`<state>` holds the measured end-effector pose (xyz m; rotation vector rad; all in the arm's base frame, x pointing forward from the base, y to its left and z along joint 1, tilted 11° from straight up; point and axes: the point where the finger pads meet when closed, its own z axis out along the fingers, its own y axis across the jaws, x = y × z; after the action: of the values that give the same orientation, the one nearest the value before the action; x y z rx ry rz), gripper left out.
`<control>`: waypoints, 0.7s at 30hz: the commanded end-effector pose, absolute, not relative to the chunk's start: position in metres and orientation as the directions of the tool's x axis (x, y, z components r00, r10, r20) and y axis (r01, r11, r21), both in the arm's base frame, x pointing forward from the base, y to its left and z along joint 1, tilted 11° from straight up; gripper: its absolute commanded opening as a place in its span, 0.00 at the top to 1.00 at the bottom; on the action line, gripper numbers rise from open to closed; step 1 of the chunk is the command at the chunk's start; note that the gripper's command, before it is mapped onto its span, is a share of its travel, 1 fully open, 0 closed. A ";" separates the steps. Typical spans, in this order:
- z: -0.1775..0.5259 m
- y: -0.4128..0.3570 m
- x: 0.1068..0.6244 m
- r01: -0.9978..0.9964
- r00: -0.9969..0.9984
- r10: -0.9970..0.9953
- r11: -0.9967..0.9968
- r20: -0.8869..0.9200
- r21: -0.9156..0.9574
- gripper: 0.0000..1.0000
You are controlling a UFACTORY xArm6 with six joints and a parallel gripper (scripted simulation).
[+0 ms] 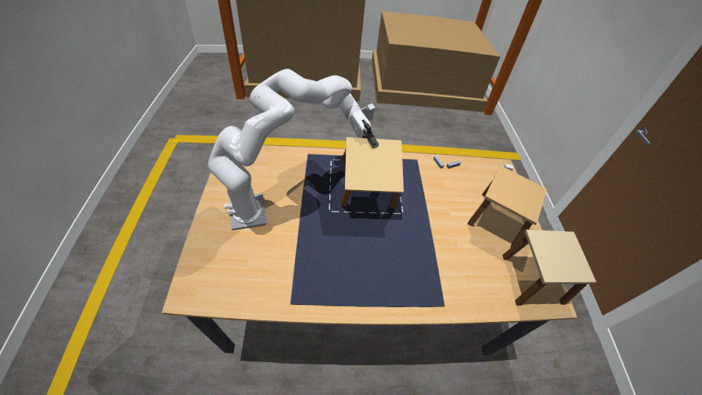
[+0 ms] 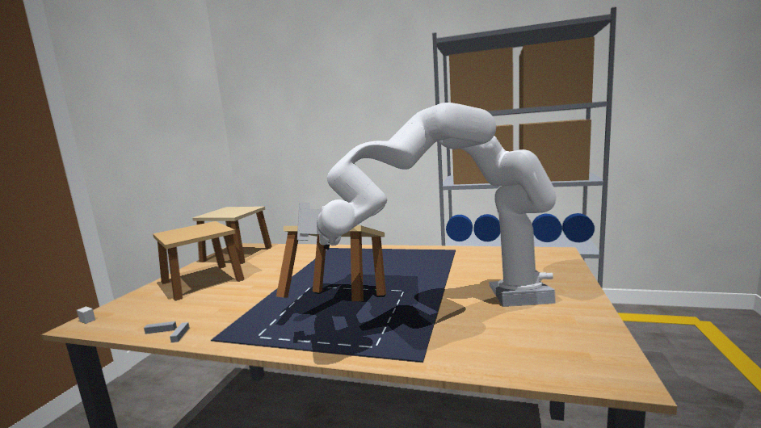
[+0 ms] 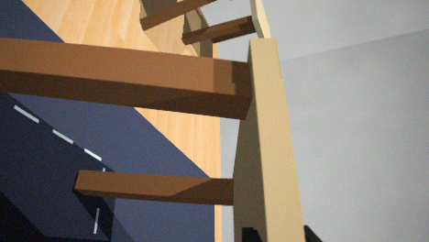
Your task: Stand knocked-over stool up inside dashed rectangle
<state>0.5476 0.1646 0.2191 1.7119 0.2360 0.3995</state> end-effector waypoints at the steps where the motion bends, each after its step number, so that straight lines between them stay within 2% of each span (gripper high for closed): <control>1: 0.211 0.178 0.551 -0.063 0.921 0.374 -0.126 0.106 0.990 0.79; 21: 0.186 0.202 0.556 -0.048 0.925 0.378 -0.008 0.047 0.999 0.79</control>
<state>0.5539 0.1969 0.1889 1.5682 0.2668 0.3475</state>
